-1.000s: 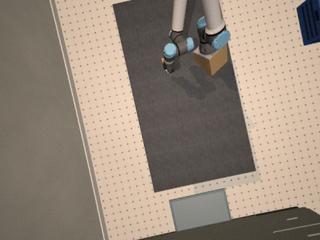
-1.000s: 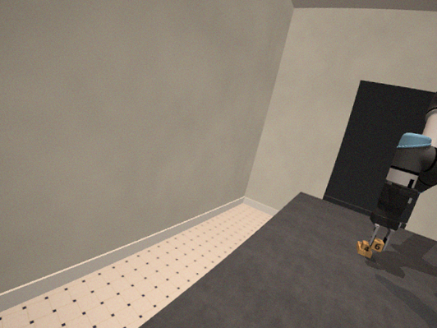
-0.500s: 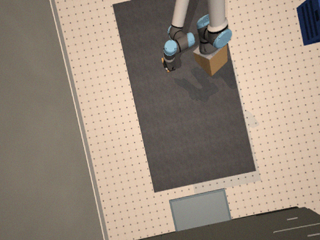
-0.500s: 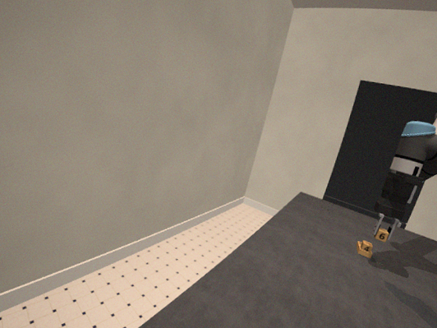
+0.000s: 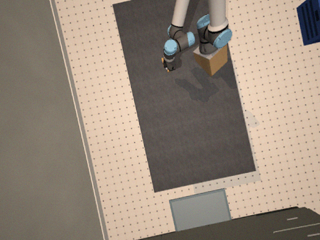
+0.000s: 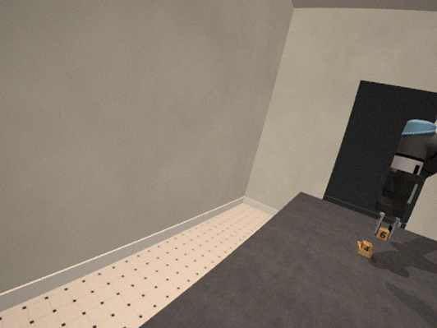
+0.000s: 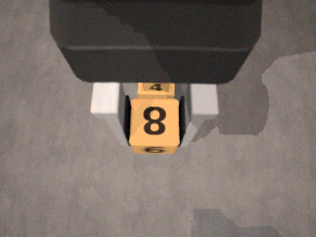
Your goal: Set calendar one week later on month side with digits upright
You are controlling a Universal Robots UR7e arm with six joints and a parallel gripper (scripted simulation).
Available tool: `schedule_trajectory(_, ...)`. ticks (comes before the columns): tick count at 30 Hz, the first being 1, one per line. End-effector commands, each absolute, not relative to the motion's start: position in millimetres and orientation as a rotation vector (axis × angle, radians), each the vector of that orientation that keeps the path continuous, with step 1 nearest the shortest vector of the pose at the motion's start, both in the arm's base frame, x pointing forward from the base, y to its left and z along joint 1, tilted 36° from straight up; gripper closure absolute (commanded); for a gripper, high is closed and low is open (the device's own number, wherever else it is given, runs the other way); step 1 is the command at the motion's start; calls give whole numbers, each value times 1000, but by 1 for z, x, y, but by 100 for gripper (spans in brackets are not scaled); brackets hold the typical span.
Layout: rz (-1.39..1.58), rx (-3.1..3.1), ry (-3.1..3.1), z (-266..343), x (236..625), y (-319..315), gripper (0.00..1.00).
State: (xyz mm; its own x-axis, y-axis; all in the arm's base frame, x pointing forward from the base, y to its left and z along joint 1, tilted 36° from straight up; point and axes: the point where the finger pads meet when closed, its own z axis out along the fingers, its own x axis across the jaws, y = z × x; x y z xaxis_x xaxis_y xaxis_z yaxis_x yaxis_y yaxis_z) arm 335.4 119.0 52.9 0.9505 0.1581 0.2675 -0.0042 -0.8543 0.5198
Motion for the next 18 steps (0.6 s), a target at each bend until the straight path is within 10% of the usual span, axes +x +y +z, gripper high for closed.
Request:
schedule_trajectory(1,411,2568,107,56,336,115,43)
schedule_trajectory(18,422,2572,74,122,330,23,43)
